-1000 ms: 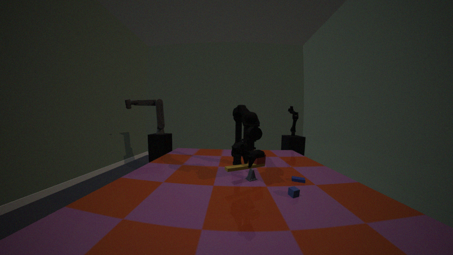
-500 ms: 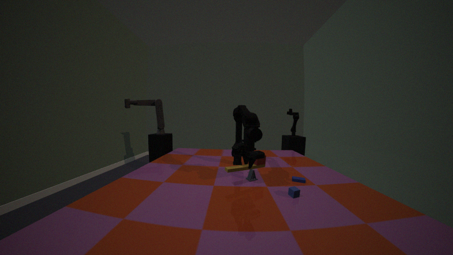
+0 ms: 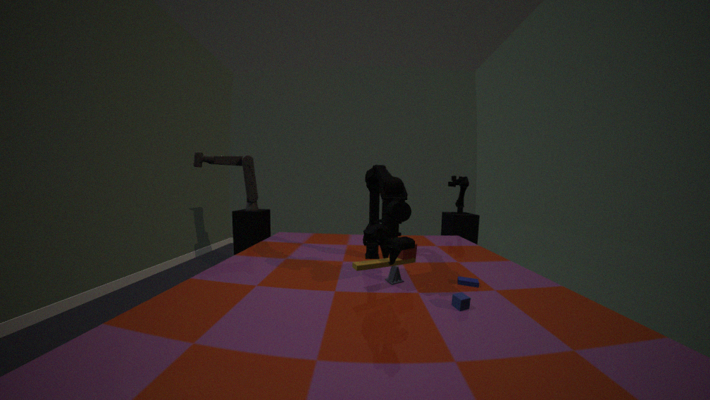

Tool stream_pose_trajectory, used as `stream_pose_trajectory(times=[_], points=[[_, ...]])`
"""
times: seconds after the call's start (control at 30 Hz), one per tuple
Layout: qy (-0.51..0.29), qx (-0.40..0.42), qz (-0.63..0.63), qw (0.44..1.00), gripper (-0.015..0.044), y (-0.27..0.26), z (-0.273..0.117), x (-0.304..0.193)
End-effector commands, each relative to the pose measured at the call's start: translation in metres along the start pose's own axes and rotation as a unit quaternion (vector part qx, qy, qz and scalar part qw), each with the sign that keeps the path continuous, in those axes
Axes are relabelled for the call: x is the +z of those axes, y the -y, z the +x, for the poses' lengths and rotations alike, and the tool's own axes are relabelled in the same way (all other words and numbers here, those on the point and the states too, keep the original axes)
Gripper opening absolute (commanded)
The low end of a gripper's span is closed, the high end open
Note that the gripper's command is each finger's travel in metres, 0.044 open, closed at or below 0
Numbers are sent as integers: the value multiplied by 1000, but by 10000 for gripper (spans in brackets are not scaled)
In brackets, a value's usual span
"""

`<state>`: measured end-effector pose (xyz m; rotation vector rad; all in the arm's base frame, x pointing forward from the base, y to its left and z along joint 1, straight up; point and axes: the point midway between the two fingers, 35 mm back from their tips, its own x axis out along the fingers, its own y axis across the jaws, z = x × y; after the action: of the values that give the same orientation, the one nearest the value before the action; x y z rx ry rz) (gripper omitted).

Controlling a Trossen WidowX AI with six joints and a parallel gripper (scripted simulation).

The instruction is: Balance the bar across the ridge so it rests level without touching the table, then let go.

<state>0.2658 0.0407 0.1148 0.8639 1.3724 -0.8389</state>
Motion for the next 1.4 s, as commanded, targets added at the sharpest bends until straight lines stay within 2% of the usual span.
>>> stream_pose_trajectory(times=[0.0,1.37], points=[[-1,1,2,1000,0,0,0,0],[-1,1,2,1000,0,0,4,-1]])
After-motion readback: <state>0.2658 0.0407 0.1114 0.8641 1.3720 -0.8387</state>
